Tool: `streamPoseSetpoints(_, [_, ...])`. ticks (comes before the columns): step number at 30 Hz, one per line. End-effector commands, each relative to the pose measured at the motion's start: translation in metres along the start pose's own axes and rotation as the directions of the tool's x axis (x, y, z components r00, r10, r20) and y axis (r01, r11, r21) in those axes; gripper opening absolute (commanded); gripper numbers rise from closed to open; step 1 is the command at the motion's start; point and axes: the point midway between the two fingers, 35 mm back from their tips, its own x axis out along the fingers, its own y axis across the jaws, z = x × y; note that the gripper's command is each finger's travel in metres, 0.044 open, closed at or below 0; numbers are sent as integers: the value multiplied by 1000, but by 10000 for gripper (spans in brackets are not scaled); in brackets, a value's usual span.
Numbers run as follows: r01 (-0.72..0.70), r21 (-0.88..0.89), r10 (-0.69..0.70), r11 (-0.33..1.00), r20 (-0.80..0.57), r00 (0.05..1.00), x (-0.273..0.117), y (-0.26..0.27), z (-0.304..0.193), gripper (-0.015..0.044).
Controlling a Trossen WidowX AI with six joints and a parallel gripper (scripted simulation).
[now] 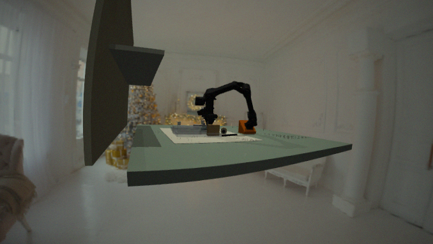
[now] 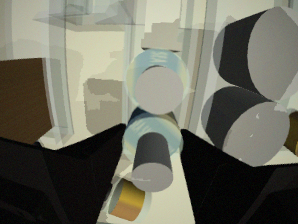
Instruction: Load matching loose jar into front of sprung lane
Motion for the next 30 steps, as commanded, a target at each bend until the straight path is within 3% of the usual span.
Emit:
streamPoseSetpoints(1, [-10,-12,11,1000,18,1000,2,3,4,0])
streamPoseSetpoints(30, [-11,-12,11,1000,17,1000,9,3,1,0])
